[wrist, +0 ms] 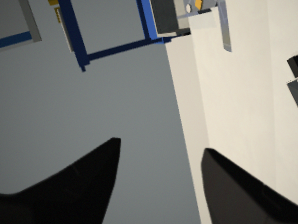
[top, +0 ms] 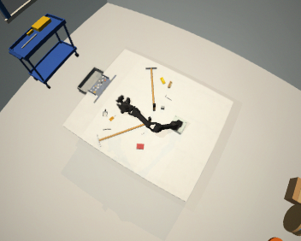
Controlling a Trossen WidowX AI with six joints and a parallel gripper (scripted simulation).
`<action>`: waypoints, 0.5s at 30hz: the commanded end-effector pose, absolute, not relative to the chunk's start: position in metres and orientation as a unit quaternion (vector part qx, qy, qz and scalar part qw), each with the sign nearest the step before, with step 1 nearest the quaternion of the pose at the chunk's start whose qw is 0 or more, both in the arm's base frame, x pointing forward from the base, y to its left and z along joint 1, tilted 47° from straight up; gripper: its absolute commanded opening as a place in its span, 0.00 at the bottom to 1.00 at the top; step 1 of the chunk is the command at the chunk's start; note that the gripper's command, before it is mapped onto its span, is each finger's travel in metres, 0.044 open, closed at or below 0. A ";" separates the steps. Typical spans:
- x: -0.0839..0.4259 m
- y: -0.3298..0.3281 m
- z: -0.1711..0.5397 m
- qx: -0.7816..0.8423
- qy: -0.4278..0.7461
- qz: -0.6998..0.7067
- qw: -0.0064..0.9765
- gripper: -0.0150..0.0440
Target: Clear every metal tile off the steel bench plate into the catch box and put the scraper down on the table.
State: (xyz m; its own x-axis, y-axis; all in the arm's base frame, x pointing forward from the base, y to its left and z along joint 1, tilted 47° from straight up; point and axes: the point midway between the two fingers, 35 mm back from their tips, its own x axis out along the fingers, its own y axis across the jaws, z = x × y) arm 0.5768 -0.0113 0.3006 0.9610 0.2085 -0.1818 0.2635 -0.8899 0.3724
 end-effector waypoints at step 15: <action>0.548 -0.035 0.231 0.947 0.165 -0.205 0.187 0.25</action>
